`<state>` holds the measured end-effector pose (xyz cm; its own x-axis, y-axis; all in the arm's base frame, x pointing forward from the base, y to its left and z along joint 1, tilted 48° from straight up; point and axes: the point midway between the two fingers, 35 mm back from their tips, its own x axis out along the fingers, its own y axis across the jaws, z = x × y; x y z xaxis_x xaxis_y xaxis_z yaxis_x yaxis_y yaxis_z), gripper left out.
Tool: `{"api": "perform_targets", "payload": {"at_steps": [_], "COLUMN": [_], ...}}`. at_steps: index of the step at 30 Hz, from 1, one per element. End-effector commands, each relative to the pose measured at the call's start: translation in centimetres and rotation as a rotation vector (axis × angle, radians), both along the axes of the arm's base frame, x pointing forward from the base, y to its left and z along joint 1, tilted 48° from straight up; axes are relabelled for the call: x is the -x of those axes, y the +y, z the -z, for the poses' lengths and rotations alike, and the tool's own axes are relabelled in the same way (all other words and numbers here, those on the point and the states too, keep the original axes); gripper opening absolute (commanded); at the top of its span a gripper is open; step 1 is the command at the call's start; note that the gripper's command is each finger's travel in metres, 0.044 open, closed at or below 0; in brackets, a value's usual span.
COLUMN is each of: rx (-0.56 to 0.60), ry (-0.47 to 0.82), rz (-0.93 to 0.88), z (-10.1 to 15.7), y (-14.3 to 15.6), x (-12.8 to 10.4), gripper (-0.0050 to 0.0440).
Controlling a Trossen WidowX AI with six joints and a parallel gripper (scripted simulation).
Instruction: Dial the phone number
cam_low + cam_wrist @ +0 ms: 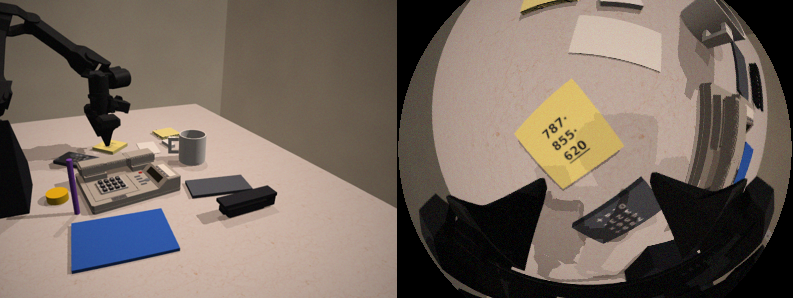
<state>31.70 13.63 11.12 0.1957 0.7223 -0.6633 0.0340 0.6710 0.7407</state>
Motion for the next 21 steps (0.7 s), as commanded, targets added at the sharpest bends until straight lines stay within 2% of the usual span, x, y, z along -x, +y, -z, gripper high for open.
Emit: {"api": "perform_targets", "payload": {"at_steps": [1, 3, 7, 9, 12, 13, 14, 17, 21], "rx": [0.003, 0.005, 0.008, 0.009, 0.009, 0.008, 0.009, 0.006, 0.003], "ry": [-0.001, -0.002, -0.038, -0.040, -0.040, -0.001, -0.039, -0.028, -0.001], "rz": [0.001, 0.001, 0.000, 0.000, 0.000, 0.000, 0.000, 0.001, 0.001], "z": [0.0, -0.6, -4.4, -5.3, -5.8, -6.0, -7.3, -8.6, -9.2], "y": [0.0, -0.4, -2.7, -3.3, -3.6, -3.8, -4.5, -5.3, -5.7], "x": [0.0, -0.2, -1.7, -1.8, -1.8, -1.2, -1.8, -1.5, -1.0], "gripper": [0.0440, 0.0440, 0.0440, 0.0440, 0.0440, 0.0440, 0.0440, 0.0440, 0.0440]}}
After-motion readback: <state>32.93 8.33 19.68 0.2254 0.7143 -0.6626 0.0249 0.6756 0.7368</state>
